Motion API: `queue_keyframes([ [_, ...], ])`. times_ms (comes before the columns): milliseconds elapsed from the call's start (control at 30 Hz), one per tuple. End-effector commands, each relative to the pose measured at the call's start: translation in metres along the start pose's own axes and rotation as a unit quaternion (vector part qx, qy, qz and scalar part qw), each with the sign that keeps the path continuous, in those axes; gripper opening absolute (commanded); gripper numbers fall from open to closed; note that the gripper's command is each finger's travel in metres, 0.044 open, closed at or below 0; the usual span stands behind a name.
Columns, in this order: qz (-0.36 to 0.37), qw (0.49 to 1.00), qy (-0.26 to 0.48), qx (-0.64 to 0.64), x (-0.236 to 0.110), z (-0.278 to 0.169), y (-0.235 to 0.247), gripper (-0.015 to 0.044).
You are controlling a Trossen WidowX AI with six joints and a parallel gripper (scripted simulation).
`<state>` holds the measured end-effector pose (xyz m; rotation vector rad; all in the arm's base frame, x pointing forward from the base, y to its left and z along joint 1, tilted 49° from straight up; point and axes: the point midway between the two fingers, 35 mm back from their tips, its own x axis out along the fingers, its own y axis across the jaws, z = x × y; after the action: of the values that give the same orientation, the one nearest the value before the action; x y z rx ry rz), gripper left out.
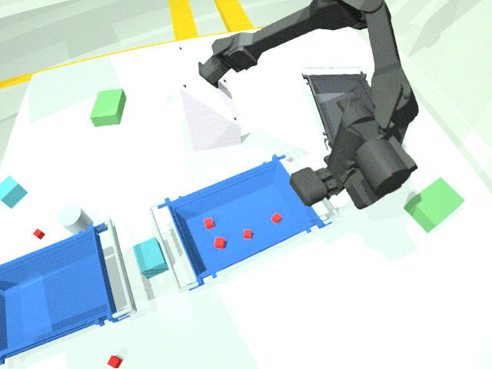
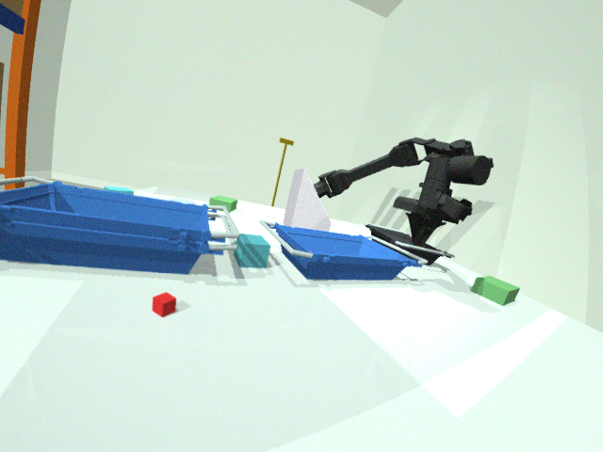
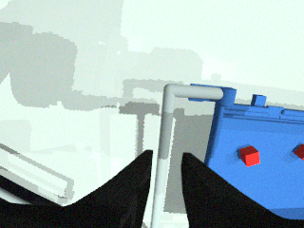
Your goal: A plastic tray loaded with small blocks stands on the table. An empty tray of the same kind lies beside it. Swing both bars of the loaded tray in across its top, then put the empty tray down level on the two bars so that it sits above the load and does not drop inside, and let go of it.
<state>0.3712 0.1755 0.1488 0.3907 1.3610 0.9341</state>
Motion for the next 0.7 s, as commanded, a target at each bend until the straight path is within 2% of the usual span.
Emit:
queue_keyframes([
  [0,0.002,1.0,0.003,0.003,0.016,-0.001,0.0,0.0082],
  [300,0.003,1.0,0.002,0.003,0.051,-0.002,0.002,0.0082],
  [467,0.003,1.0,0.002,0.003,0.048,-0.002,0.0,0.0082],
  [667,0.002,1.0,0.002,0.003,0.026,-0.002,-0.013,0.0082],
])
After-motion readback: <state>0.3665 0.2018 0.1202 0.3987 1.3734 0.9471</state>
